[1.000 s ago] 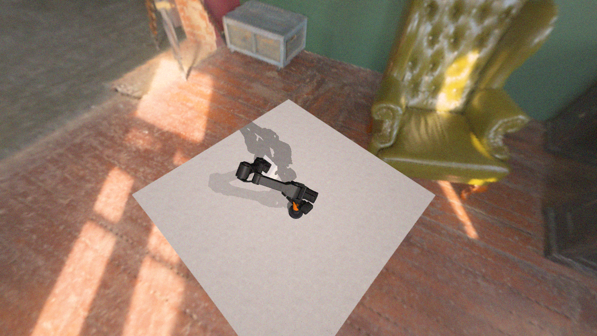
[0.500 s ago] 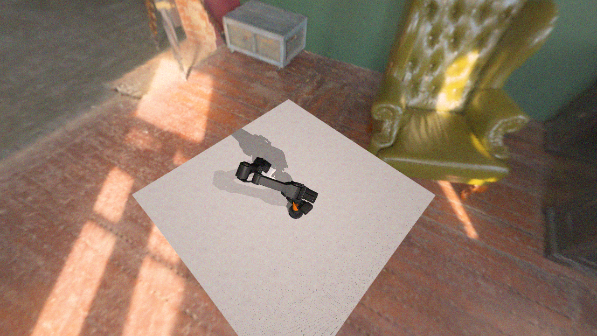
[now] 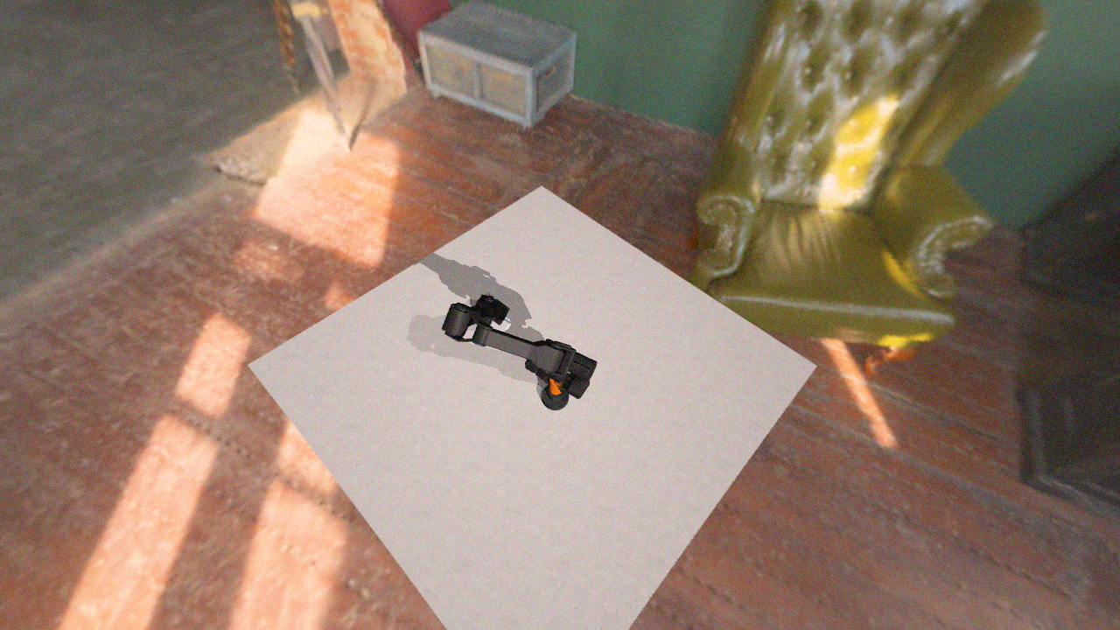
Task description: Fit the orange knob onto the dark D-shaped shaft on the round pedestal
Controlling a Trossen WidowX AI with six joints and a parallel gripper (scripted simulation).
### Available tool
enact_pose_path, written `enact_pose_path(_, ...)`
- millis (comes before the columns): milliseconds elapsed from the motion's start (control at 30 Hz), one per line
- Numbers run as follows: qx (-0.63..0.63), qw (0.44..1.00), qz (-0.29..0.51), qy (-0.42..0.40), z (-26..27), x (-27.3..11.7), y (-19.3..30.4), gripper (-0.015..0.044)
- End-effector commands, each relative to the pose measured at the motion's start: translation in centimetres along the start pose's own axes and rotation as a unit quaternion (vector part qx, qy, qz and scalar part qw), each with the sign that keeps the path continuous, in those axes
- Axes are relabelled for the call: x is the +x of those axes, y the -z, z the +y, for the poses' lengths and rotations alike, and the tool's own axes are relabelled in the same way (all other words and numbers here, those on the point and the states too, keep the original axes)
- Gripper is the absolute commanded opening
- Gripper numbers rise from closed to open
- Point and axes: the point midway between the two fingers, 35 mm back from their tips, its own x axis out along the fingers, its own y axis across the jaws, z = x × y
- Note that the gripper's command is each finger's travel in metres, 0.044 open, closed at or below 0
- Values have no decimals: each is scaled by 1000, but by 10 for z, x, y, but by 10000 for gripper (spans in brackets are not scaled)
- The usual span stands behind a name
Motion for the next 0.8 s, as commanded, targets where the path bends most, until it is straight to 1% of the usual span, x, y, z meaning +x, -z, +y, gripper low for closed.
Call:
enact_pose_path(0,-5,1000,2,1,0,1,0,0)
enact_pose_path(533,-9,1000,2,1,0,-2,2,0)
enact_pose_path(767,-110,994,2,1,-1,-2,1,0)
